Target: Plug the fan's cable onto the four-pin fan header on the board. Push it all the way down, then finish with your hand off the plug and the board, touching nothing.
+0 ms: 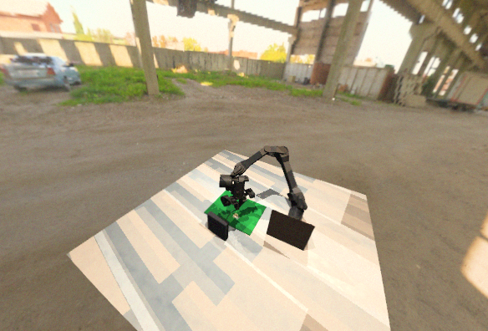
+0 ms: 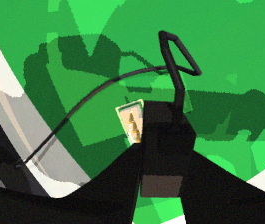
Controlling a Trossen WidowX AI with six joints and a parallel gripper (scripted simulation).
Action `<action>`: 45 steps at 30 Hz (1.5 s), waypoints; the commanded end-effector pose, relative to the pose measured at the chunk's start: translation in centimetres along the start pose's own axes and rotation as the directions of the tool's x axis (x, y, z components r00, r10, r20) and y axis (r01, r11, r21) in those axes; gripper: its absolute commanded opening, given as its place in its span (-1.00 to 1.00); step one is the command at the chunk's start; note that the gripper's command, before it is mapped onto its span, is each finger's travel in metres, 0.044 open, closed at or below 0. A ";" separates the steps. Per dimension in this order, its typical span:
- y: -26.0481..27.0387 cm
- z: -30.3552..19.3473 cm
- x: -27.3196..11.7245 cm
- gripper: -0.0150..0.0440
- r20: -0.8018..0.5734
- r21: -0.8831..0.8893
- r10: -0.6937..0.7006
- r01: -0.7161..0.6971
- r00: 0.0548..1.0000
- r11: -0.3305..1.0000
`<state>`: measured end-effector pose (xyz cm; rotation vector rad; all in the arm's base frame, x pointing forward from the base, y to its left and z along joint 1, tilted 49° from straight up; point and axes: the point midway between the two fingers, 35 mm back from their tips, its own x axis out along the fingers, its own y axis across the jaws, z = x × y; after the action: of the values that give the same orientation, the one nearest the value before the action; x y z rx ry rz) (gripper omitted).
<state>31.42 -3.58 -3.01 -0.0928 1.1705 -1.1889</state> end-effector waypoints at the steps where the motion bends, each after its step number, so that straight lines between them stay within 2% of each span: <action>1: 0.5 -0.4 -0.1 -0.49 -0.003 -0.143 0.006 -0.006 1.000 0.990; 10: 1.1 -1.0 0.1 -0.49 -0.002 -0.389 0.005 -0.005 1.000 0.921; 38: 0.9 -1.8 -0.2 -0.49 -0.003 -0.392 0.005 -0.006 1.000 0.920; 45: 0.9 -1.9 2.1 -0.49 -0.002 -0.387 0.004 -0.005 1.000 0.922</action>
<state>30.59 -3.33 -5.32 -0.3799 1.3958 -0.9379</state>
